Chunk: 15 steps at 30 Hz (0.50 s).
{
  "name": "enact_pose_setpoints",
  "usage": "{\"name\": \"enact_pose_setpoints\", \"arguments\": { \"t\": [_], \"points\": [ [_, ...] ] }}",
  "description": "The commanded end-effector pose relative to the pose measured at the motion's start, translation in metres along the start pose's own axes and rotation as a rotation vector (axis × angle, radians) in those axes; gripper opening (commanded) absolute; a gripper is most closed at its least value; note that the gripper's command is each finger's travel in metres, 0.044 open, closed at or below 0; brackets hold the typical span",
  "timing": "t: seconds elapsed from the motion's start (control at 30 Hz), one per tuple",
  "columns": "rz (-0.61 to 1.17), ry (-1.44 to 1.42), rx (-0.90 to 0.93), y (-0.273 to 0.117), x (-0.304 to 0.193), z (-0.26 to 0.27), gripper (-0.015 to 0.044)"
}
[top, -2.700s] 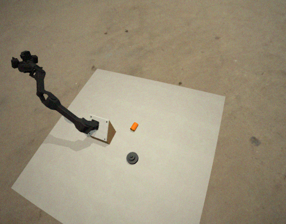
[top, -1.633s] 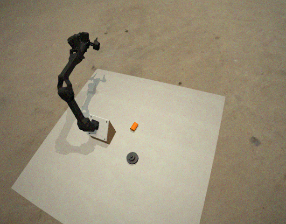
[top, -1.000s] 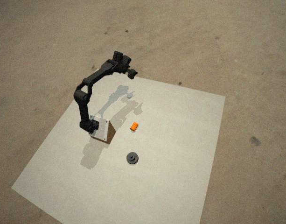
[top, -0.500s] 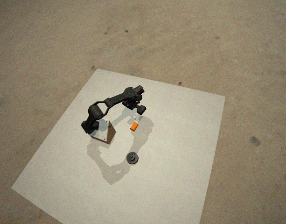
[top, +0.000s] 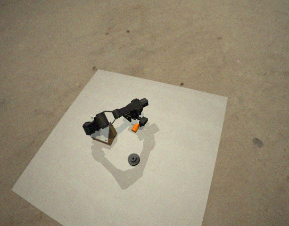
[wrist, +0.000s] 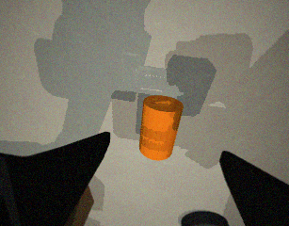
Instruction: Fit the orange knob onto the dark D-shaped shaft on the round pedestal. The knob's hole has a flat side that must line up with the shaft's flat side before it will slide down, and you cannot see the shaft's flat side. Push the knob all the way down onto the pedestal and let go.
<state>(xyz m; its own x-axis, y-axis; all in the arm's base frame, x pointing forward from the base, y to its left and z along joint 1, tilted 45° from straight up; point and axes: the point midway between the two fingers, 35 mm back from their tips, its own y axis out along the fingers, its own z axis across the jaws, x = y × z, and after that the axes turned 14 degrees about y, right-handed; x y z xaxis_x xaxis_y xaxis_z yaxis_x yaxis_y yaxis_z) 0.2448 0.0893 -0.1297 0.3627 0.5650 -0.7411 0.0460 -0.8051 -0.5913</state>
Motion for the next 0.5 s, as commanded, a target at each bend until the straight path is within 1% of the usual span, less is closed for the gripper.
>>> {"name": "enact_pose_setpoints", "arguments": {
  "t": [0.0, 0.47],
  "points": [
    [0.012, -0.012, 0.001, 0.008, -0.002, 0.002, 0.0440],
    [0.012, -0.012, 0.001, 0.028, 0.002, 0.003, 0.0440]
  ]
}}
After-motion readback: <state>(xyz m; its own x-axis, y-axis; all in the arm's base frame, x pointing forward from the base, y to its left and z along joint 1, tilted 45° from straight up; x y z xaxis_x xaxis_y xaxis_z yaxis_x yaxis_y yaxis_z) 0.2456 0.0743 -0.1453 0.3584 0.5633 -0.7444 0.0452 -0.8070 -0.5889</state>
